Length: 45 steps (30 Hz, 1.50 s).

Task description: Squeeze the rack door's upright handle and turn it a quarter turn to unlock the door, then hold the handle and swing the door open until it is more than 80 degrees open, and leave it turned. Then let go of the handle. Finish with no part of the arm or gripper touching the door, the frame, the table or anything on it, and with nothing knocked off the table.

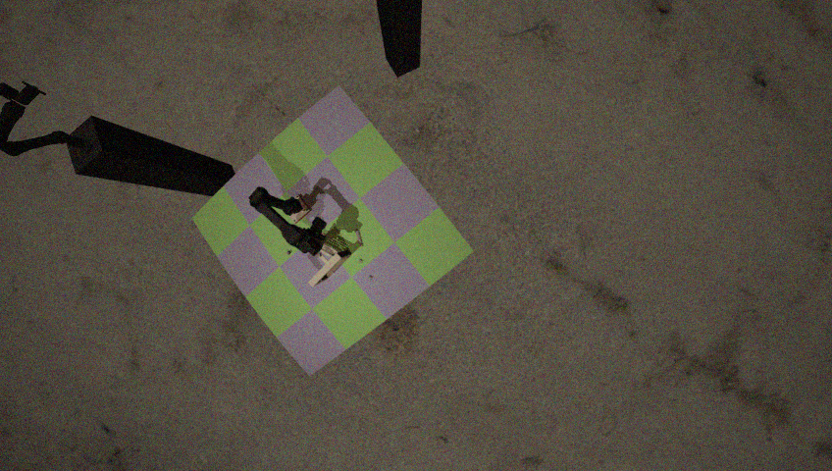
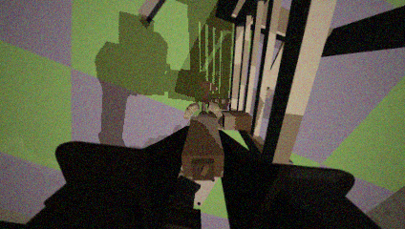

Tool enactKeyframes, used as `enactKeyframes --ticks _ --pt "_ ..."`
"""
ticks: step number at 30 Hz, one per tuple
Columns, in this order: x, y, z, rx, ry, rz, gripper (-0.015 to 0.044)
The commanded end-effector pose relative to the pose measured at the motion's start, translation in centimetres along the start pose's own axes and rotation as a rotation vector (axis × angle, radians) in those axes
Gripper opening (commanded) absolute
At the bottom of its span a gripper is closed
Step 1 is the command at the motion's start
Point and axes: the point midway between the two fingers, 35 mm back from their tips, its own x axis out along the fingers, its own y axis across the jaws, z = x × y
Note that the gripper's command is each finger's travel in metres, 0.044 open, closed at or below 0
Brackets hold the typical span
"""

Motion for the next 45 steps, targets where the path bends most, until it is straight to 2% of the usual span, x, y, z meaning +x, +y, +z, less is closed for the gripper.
enactKeyframes --ticks 1,20,36,45 --pt "0.0 0.6 0.2 0.072 -0.005 -0.007 0.0020" --pt "0.0 3.9 1.4 0.325 -0.006 -0.003 0.0020" --pt "0.0 4.1 1.4 0.334 -0.007 -0.003 0.0020" --pt "0.0 4.1 1.4 0.334 -0.007 -0.003 0.0256"
